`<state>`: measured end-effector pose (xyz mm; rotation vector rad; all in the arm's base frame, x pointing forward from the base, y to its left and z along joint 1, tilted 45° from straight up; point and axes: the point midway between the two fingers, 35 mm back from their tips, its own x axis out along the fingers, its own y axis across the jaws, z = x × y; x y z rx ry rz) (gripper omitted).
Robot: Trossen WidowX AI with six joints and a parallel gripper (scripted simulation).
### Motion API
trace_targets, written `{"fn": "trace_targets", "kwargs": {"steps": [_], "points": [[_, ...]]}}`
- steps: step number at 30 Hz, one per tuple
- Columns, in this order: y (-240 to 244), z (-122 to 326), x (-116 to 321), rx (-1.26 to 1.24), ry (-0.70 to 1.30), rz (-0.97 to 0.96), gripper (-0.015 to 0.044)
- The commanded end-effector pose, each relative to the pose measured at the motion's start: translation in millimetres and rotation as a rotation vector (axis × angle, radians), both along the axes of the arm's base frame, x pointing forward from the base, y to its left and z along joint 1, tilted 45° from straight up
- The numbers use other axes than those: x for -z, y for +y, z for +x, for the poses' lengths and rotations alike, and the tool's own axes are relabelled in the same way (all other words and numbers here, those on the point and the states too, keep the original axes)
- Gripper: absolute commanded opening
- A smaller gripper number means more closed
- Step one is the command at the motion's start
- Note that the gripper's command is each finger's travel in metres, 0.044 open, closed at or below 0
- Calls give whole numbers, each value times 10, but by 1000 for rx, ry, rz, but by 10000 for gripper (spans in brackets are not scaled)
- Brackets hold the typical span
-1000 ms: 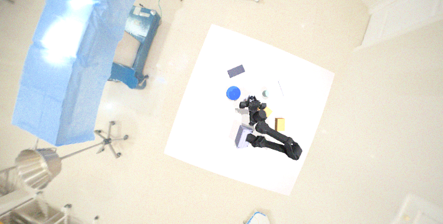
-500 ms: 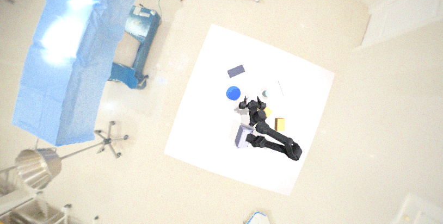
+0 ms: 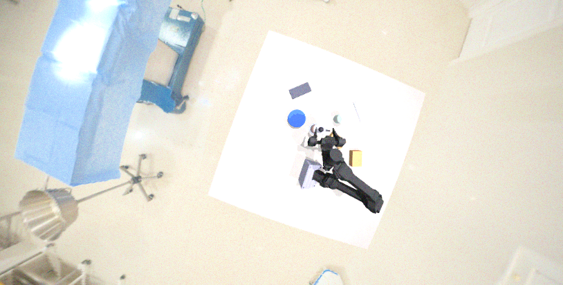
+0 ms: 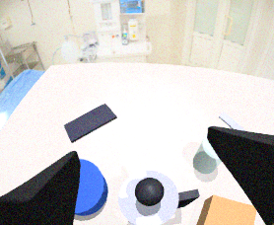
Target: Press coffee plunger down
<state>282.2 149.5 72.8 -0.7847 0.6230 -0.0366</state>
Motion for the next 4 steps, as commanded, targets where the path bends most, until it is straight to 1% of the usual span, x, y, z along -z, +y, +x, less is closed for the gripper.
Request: {"fn": "trace_targets", "kwargs": {"steps": [1, 4], "points": [[0, -28, -41, 7, -1, -4, 440], [0, -28, -41, 7, -1, -4, 440]]}}
